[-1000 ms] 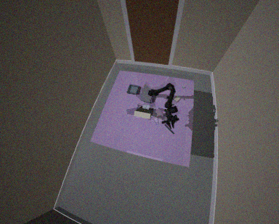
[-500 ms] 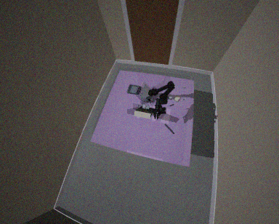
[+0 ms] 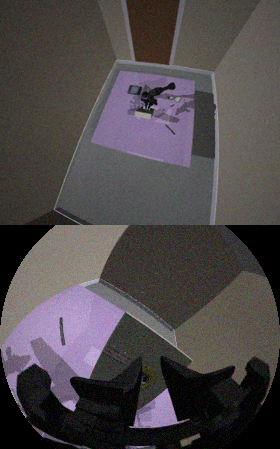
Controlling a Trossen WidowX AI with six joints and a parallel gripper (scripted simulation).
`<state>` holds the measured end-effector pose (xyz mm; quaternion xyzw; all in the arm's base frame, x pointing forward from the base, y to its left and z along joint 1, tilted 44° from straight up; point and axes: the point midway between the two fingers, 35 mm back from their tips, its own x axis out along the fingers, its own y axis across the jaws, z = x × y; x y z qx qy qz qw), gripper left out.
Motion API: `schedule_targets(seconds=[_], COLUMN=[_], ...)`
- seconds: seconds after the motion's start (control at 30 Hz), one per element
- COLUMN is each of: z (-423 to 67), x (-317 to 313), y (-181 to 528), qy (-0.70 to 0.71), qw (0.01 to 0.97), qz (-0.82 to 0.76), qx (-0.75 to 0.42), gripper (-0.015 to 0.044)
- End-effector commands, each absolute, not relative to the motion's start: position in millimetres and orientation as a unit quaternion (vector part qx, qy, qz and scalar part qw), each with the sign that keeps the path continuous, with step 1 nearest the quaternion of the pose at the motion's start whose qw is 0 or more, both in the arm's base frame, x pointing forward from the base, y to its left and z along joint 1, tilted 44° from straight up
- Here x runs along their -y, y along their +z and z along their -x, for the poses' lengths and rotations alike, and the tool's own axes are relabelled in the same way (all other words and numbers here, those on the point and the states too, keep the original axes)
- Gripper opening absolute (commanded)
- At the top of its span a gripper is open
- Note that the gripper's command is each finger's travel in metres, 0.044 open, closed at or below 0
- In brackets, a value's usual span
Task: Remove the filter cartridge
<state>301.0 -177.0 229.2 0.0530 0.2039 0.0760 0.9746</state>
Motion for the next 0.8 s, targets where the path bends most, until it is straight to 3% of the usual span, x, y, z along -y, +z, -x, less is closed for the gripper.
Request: schedule_targets(seconds=[0.0, 0.1, 0.77], z=[-262.0, -246.7, -261.1], x=[174.1, 170.5, 167.1], y=[183.6, 172.5, 164.7], qy=[0.117, 0.129, 0.13], qw=[0.962, 0.959, 0.959], qz=[-0.119, -0.148, -0.146], qx=[-0.214, -0.202, -0.207], gripper=[0.0118, 0.0118, 0.0118])
